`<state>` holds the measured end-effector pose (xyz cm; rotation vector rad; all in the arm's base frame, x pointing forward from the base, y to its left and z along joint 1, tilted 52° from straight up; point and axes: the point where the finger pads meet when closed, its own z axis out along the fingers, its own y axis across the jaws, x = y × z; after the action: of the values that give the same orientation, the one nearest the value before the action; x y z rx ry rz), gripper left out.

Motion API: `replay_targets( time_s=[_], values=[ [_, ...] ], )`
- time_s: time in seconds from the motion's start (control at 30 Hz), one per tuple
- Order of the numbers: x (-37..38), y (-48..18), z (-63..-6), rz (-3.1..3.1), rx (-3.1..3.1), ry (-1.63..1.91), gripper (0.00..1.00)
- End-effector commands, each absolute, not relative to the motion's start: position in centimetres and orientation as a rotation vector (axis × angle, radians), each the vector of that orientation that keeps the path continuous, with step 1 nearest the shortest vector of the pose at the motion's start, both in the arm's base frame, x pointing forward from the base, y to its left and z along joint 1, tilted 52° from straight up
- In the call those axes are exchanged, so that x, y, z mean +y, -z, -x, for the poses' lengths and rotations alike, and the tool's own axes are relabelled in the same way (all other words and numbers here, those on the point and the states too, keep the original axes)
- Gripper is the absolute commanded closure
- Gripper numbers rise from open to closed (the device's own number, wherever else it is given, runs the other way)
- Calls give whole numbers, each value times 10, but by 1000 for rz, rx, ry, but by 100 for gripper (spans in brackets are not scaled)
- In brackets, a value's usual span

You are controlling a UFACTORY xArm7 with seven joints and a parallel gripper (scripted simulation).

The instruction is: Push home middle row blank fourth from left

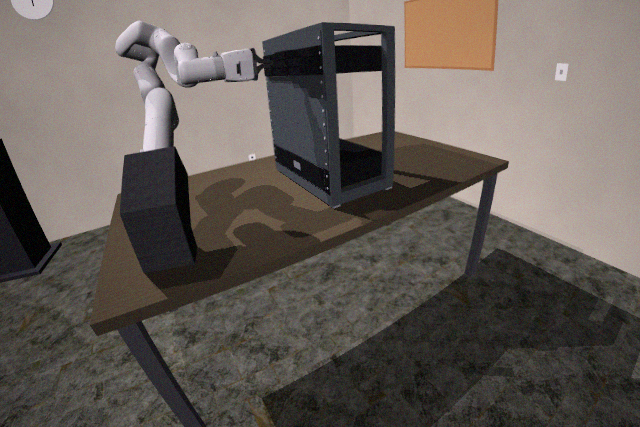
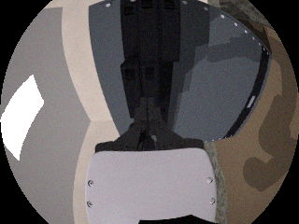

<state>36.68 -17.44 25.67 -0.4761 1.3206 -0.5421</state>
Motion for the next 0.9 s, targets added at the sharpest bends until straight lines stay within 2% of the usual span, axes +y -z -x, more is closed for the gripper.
replay_targets(
  time_s=[0.0, 0.87],
  values=[
    [-176, -258, -367, 476, 1319, 545, 100],
    [-200, -223, -364, 473, 1322, 543, 100]
  ],
)
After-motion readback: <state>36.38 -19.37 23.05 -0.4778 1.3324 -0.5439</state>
